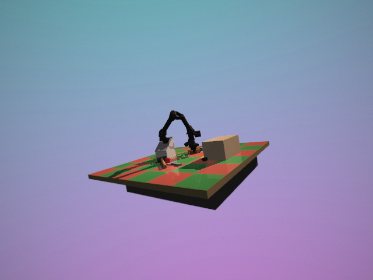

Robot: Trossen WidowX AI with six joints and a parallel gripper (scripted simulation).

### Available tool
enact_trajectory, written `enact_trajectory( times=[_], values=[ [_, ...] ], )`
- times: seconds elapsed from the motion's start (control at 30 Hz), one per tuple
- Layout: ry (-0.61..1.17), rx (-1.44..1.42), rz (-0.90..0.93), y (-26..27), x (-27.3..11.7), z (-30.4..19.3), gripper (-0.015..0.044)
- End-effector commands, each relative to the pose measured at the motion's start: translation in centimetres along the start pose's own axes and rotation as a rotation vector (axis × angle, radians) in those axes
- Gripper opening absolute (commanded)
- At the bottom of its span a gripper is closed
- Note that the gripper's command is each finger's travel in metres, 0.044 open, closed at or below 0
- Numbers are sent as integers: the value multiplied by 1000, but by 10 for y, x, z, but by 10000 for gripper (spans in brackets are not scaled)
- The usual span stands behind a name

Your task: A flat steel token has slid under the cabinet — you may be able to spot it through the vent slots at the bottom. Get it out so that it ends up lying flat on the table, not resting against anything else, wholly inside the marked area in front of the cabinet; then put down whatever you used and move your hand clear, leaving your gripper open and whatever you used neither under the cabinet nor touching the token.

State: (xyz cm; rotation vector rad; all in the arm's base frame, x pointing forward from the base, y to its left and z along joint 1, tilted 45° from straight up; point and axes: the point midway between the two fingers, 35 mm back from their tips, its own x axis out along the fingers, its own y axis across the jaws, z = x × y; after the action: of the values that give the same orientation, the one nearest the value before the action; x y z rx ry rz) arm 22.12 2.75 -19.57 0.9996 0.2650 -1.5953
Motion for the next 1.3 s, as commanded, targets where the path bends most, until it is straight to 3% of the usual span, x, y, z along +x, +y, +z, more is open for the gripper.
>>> enact_trajectory(
  times=[0.0, 0.5, 1.27],
  values=[
    [8, -42, 1, 1, -1, -3, 0],
    [7, -163, 1, 1, -1, -3, 0],
    [6, -17, 1, -2, -2, -8, 0]
  ],
)
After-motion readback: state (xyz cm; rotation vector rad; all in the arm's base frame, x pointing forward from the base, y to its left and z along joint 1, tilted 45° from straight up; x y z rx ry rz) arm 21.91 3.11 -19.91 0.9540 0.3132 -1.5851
